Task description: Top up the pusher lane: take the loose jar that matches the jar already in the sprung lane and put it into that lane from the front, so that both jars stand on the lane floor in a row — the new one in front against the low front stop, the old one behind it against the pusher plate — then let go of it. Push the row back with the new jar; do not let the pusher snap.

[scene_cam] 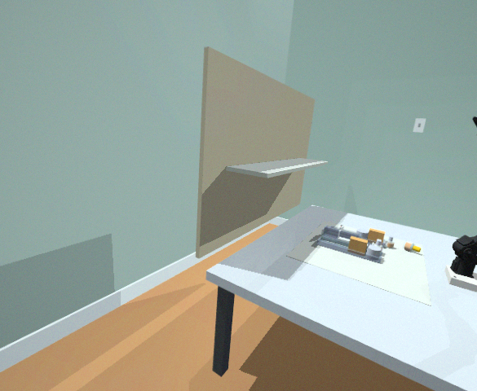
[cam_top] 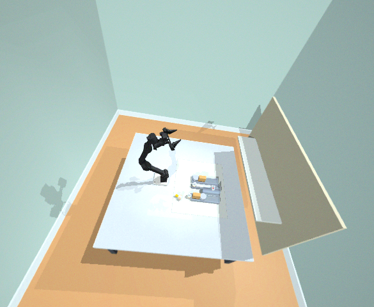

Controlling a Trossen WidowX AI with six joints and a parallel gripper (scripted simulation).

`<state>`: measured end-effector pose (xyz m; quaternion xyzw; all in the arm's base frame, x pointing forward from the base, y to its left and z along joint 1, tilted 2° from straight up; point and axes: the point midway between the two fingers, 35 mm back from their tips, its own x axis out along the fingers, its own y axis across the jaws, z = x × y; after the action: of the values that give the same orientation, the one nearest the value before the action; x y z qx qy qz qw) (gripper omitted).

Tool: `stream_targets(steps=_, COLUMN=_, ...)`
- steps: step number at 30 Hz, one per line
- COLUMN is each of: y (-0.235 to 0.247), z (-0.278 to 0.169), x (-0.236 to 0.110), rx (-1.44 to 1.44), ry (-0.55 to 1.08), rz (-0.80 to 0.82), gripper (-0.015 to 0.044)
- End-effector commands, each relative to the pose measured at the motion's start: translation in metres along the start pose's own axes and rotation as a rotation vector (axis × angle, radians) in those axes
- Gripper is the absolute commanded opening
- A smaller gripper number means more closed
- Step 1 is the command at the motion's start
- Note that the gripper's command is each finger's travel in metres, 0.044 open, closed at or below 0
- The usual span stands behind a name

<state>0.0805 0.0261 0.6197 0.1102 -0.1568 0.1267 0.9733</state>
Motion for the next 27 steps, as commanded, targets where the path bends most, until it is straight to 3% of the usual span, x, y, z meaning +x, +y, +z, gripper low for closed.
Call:
stream_targets(steps=1, y=-0.030, z=-0.047, x=0.049, rx=-0.055, ry=0.167, rz=-0.116, gripper=0.0440)
stream_targets(steps=8, y=-0.097, z=-0.123, x=0.100, rx=-0.119, ry=0.412, rz=-0.332, gripper=0.0440)
stream_targets(steps=13, y=-0.149, z=-0.186, x=0.117, rx=-0.161, ry=0.634, rz=-0.440, gripper=0.0440)
stream_targets(steps=20, y=-0.219, z=-0.271, x=0.108, rx=-0.124, ry=0.934, rz=-0.557, gripper=0.0440)
stream_targets(steps=27, y=-0.285, z=-0.355, x=0.065, rx=-0.092, ry=1.289, rz=-0.635, gripper=0.0440)
